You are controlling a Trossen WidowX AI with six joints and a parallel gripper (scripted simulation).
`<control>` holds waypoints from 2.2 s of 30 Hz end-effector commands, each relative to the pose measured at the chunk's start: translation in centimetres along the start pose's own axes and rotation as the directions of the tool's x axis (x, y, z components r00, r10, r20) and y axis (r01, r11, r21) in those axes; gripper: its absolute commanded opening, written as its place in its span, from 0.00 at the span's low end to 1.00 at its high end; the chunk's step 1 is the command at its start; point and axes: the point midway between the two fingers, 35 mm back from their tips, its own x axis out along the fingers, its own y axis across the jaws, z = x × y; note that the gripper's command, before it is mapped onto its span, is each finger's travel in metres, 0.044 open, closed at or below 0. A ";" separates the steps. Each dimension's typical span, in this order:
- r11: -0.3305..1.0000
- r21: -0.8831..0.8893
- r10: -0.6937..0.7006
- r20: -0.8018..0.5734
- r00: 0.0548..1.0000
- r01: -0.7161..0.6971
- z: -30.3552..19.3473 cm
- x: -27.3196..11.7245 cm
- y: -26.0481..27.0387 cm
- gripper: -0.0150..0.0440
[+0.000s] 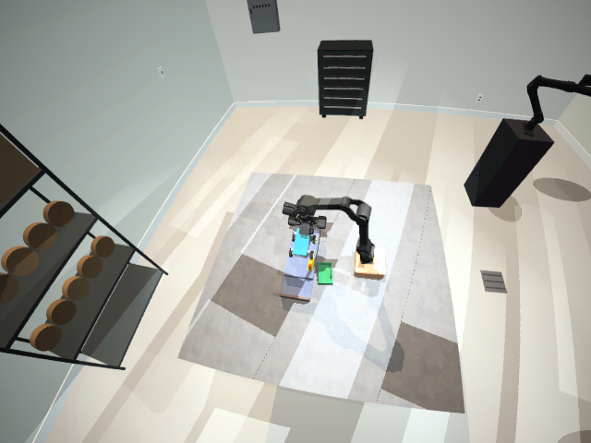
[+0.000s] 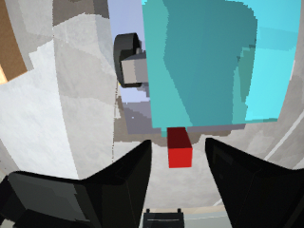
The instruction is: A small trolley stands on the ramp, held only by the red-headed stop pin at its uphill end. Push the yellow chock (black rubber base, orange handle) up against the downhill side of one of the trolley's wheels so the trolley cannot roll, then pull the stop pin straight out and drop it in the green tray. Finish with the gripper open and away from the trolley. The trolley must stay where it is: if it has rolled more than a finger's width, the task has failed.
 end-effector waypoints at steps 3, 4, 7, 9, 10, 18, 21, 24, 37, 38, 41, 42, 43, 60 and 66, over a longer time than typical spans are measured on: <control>1.000 -0.006 0.001 0.001 1.000 -0.001 0.0 0.9 0.0 0.58; 1.000 -0.006 0.001 0.001 1.000 -0.001 0.0 1.0 0.0 0.58; 1.000 -0.006 0.001 0.001 1.000 -0.001 0.0 1.4 0.0 0.58; 1.000 -0.006 0.001 0.001 1.000 -0.001 0.0 1.7 0.0 0.58; 1.000 -0.006 0.001 0.001 1.000 -0.001 0.0 1.9 0.0 0.58; 1.000 0.000 0.001 -0.002 1.000 -0.001 0.0 2.0 0.0 0.40; 1.000 0.000 0.001 -0.002 1.000 -0.001 0.0 2.0 0.0 0.33; 1.000 0.000 0.001 -0.002 1.000 -0.001 0.0 2.0 0.0 0.30; 1.000 -0.006 0.001 0.000 1.000 -0.001 -0.2 1.3 0.1 0.25; 1.000 -0.006 0.001 0.001 1.000 -0.001 -0.2 1.2 0.1 0.25; 1.000 -0.006 0.001 0.001 1.000 -0.001 -0.2 0.9 0.2 0.25; 1.000 -0.006 0.001 0.001 1.000 -0.001 -0.2 0.8 0.2 0.25; 1.000 -0.006 0.001 0.001 1.000 -0.001 -0.2 0.8 0.2 0.25; 1.000 -0.006 0.001 0.001 1.000 -0.001 -0.3 -0.6 0.2 0.25; 1.000 -0.006 0.001 0.001 1.000 -0.001 -0.3 -1.1 0.2 0.25</control>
